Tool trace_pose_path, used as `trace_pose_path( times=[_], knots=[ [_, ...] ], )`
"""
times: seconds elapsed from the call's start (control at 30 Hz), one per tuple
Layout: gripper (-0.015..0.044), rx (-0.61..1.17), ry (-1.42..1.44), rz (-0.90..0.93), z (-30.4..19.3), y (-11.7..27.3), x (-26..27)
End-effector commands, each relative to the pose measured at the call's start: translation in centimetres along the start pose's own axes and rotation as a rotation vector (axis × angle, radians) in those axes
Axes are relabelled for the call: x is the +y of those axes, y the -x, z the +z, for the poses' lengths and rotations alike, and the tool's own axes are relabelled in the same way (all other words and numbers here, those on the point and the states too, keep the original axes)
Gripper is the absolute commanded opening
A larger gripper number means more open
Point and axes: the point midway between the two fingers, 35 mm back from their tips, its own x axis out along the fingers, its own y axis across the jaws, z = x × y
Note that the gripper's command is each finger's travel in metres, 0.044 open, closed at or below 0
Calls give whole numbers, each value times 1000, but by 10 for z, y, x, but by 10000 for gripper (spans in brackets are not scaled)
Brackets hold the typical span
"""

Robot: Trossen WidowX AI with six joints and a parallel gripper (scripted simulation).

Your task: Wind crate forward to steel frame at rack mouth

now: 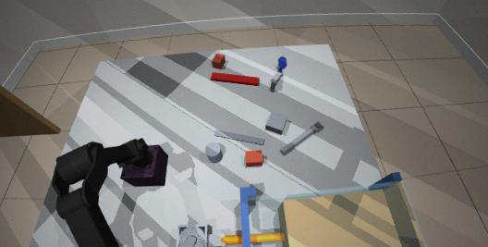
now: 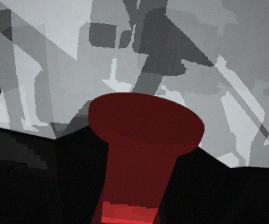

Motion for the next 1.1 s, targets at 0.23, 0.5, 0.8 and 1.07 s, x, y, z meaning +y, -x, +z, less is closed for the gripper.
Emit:
trace_pose_path(
  times=[0.23,0.5,0.8,1.07],
  knots=[
    [0,-2,29,42,-5,2,37],
    [0,-1,29,44,-8,3,49],
    [0,-1,29,45,-13,4,63],
    [0,0,29,46,-19,4,74]
  ],
)
